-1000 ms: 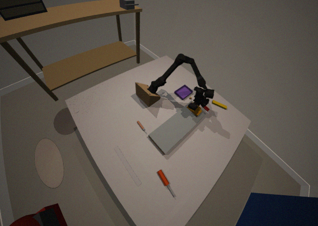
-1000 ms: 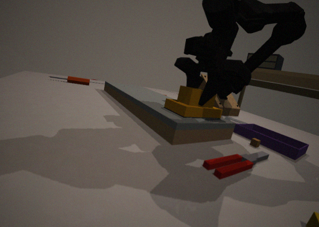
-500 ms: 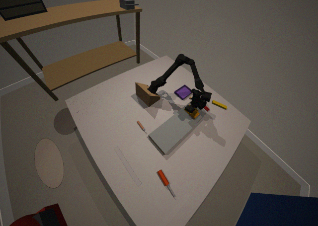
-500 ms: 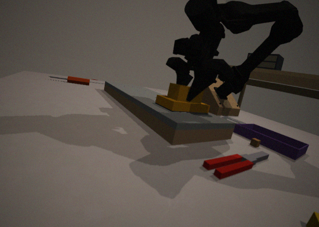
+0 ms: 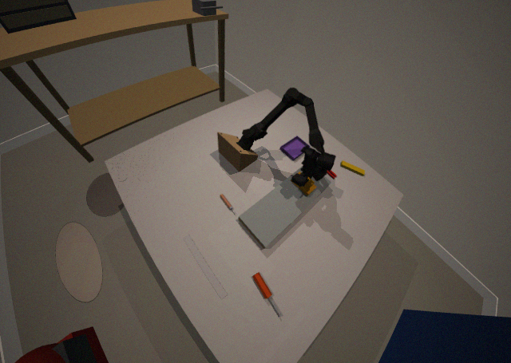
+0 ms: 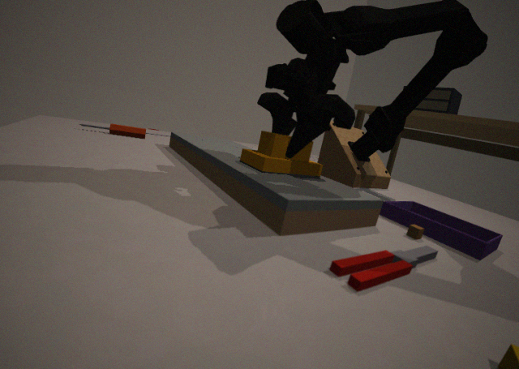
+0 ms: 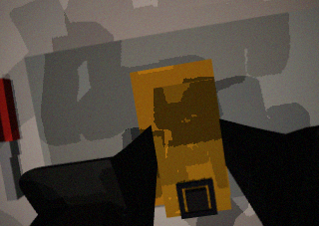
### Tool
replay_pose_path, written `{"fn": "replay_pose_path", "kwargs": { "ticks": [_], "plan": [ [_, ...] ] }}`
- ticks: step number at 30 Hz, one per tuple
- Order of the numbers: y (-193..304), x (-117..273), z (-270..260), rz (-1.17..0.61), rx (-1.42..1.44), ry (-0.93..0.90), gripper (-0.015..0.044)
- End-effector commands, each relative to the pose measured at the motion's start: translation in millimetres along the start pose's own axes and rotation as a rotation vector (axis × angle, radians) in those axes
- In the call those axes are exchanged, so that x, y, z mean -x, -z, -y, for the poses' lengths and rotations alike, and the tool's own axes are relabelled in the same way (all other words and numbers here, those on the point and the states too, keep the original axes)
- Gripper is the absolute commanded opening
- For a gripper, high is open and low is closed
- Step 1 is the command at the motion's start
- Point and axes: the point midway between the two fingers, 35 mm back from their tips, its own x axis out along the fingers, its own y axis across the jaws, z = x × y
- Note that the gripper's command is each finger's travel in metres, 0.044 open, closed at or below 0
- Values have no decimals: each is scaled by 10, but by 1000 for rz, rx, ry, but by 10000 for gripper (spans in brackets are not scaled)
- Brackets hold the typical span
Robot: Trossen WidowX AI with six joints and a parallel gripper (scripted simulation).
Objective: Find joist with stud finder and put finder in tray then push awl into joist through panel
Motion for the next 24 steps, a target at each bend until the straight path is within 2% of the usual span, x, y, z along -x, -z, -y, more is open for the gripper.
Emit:
{"fn": "replay_pose_path", "kwargs": {
  "ticks": [1,24],
  "plan": [
    [7,-4,155,-1,-2,3,0],
    [12,-1,816,-1,-1,6,0]
  ]
}}
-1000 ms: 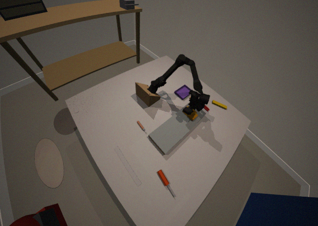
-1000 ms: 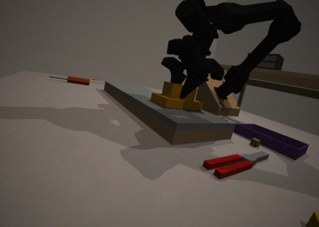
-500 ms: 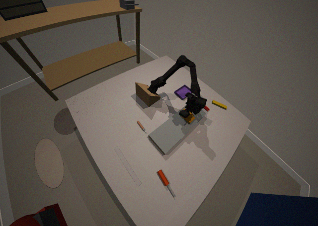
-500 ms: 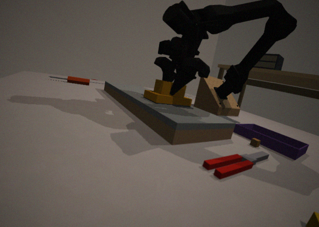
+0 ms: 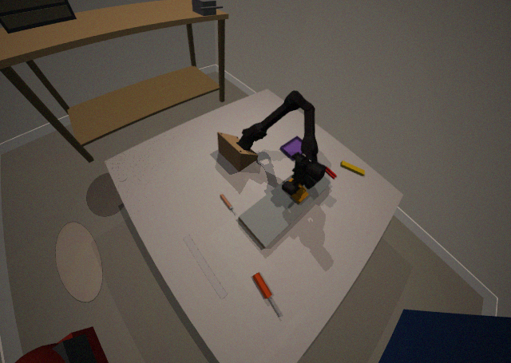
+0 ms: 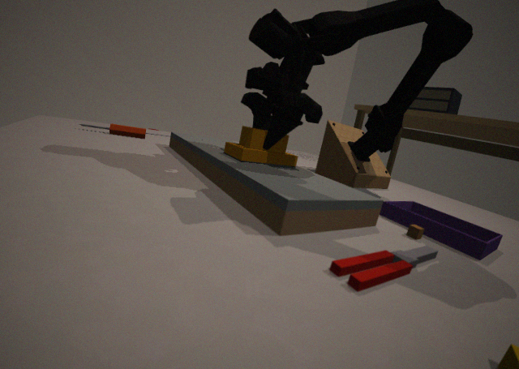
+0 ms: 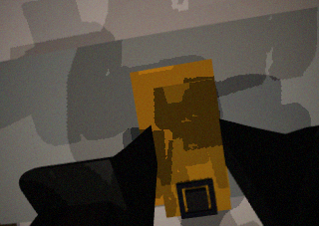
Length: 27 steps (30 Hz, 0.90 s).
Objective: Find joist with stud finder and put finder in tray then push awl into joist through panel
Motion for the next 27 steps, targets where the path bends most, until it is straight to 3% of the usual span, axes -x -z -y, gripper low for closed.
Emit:
{"fn": "replay_pose_path", "kwargs": {
  "ticks": [1,27],
  "plan": [
    [1,-2,156,0,0,6,0],
    [4,8,902,0,1,10,0]
  ]
}}
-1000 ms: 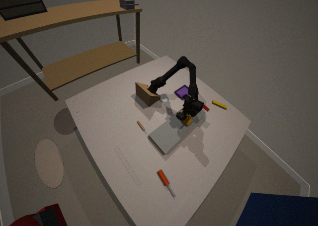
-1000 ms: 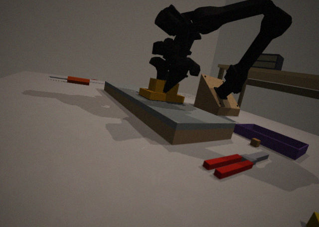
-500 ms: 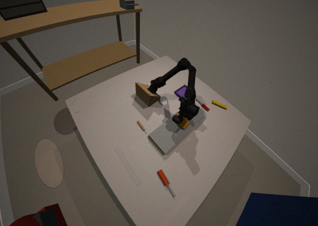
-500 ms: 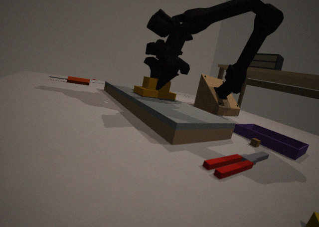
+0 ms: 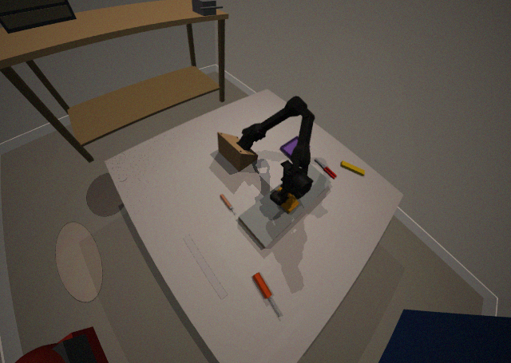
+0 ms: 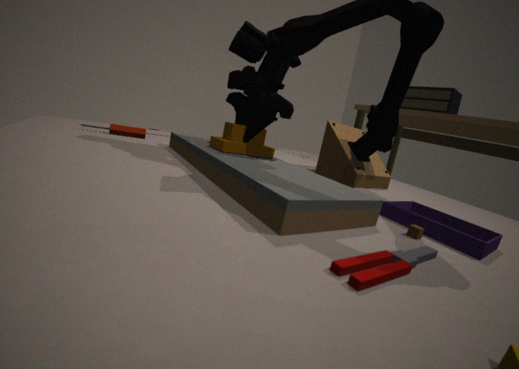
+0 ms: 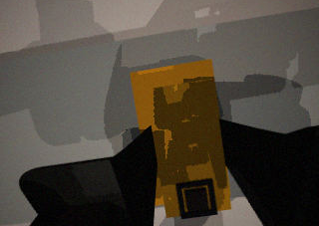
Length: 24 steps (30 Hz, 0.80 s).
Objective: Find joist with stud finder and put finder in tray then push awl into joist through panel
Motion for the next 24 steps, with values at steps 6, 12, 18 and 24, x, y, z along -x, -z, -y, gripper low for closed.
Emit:
{"fn": "replay_pose_path", "kwargs": {
  "ticks": [6,12,18,24],
  "plan": [
    [5,3,296,-1,0,5,0],
    [6,5,468,-1,0,6,0],
    [6,8,640,-1,1,7,0],
    [6,12,811,-1,1,8,0]
  ]
}}
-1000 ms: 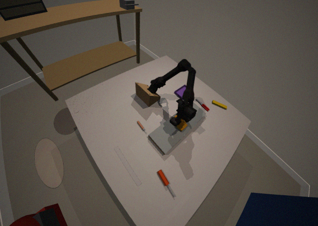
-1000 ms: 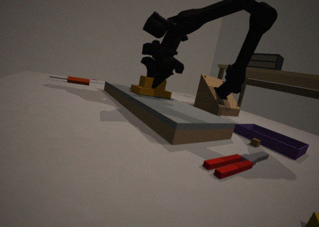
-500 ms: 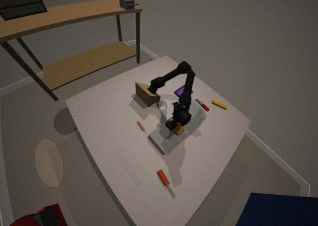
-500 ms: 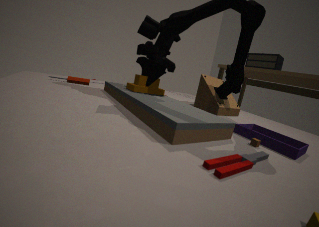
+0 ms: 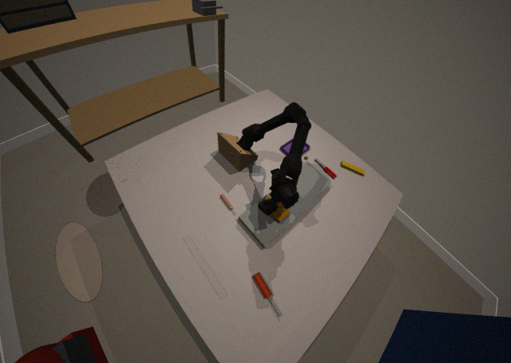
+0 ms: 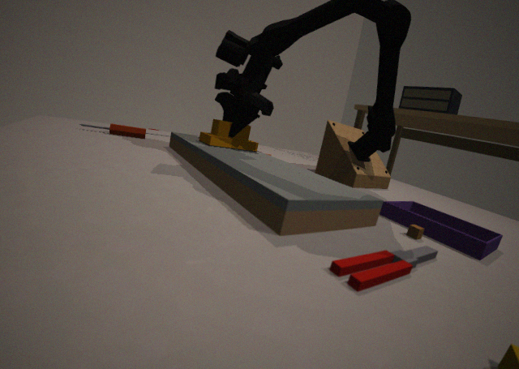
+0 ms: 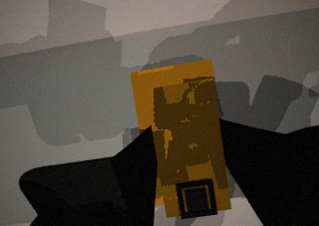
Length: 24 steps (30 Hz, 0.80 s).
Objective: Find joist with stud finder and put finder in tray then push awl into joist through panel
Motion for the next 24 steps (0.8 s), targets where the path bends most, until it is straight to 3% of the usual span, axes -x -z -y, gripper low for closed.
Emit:
{"fn": "replay_pose_path", "kwargs": {
  "ticks": [1,24],
  "plan": [
    [7,2,152,-2,0,4,0],
    [7,16,810,-1,2,9,0]
  ]
}}
